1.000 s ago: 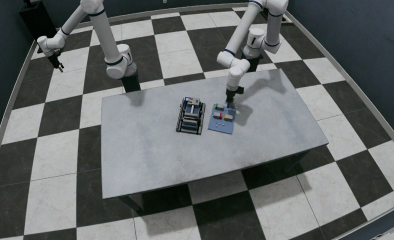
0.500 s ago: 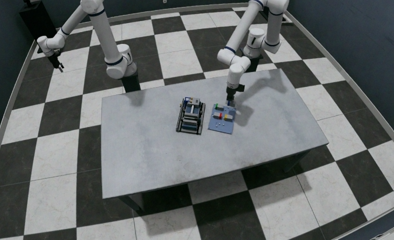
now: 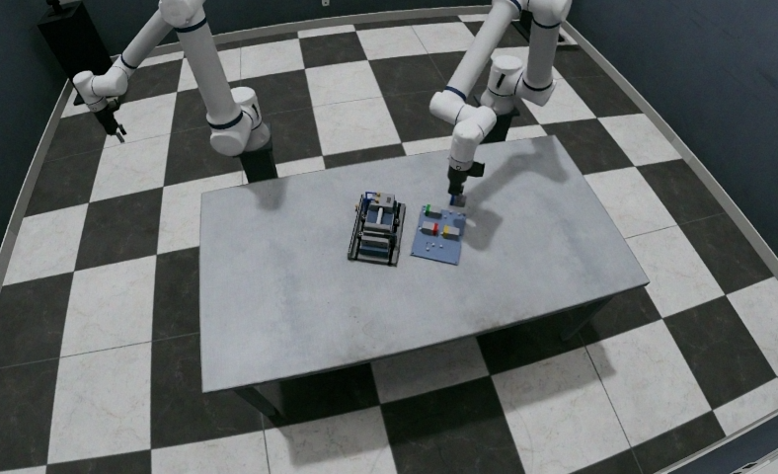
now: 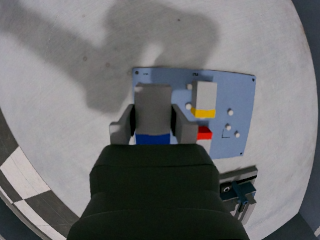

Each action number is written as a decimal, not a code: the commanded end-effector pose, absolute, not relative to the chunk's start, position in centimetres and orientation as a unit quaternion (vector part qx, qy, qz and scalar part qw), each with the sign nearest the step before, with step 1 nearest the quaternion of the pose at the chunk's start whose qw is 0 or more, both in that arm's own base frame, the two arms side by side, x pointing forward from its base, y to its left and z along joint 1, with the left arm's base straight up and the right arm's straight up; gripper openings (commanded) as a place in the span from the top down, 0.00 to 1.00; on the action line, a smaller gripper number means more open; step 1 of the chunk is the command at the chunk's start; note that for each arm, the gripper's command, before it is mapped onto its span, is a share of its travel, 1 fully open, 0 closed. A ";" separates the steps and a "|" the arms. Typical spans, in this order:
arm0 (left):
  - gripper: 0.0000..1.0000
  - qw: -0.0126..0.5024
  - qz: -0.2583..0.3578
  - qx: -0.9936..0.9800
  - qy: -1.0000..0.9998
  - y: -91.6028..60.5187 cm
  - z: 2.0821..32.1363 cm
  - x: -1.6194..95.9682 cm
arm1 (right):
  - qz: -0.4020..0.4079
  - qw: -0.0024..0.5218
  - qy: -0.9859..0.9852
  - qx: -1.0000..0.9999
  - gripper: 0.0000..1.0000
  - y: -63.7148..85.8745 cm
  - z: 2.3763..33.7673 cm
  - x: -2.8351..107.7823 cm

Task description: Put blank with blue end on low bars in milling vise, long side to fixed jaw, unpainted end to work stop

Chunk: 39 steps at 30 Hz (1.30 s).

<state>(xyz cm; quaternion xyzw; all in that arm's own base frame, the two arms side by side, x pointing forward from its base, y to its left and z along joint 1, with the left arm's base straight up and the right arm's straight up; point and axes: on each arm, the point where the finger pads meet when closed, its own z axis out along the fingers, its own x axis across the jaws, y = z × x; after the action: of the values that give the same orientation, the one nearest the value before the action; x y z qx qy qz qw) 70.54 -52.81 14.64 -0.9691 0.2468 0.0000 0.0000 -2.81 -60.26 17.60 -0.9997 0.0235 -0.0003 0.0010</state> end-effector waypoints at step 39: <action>1.00 -0.001 -0.001 -0.980 0.199 -52.9 17.2 70.6 | 0.000 0.000 0.023 -1.000 0.00 -60.3 17.7 -2.8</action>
<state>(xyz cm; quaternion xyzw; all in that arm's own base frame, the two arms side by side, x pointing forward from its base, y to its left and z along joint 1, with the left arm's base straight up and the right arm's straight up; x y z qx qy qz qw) 70.54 -52.81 17.06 -0.9790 0.2041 0.0000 0.0000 -2.81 -60.26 17.60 -0.9997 0.0235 -0.0003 0.0010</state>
